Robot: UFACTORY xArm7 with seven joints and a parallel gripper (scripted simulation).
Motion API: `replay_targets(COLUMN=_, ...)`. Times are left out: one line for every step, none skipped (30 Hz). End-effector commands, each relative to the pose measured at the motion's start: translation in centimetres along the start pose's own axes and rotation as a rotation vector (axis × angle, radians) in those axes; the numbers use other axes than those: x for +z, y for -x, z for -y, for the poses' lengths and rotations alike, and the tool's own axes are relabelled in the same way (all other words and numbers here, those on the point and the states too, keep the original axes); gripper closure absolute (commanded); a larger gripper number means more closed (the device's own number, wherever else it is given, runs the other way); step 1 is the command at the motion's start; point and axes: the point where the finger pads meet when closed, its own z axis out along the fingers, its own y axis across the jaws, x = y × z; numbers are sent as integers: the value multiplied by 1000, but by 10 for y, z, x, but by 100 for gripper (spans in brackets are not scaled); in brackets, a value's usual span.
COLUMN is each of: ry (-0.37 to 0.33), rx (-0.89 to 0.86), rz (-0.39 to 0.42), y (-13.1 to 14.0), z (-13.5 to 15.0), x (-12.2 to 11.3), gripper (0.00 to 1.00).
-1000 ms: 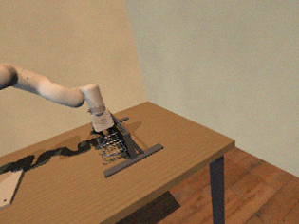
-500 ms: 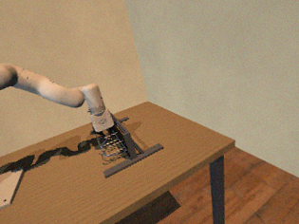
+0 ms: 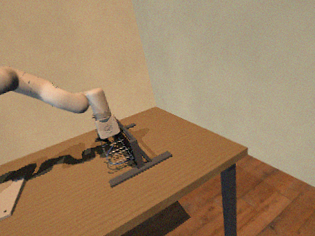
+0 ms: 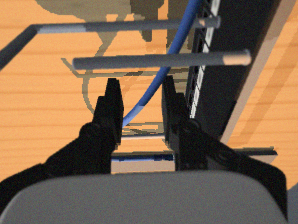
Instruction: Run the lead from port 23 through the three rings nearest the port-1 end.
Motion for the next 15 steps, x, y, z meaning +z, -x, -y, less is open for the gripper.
replay_targets(ry=6, rx=0, rz=1, y=0, z=-2, x=-4, gripper=67)
replay_targets(ry=6, rx=0, rz=1, y=0, z=-2, x=-5, gripper=67)
replay_targets(ry=6, rx=0, rz=1, y=0, z=-2, x=-7, gripper=67)
replay_targets(ry=6, rx=0, rz=1, y=0, z=-2, x=-7, gripper=67)
replay_targets(ry=6, rx=0, rz=1, y=0, z=-2, x=-7, gripper=67)
replay_targets(ry=6, rx=0, rz=1, y=0, z=-2, x=-8, gripper=67)
replay_targets(ry=6, rx=0, rz=1, y=0, z=-2, x=-10, gripper=67)
replay_targets(ry=6, rx=0, rz=1, y=0, z=-2, x=-12, gripper=67)
replay_targets(ry=6, rx=0, rz=1, y=0, z=-2, x=-14, gripper=67)
replay_targets(ry=6, rx=0, rz=1, y=0, z=-2, x=-17, gripper=67)
replay_targets(ry=6, rx=0, rz=1, y=0, z=-2, x=-20, gripper=67)
replay_targets(ry=6, rx=0, rz=1, y=0, z=-2, x=-23, gripper=67)
replay_targets(ry=6, rx=0, rz=1, y=0, z=-2, x=-26, gripper=67)
replay_targets(ry=6, rx=0, rz=1, y=0, z=-2, x=-29, gripper=67)
replay_targets(ry=6, rx=0, rz=1, y=0, z=-2, x=-33, gripper=67)
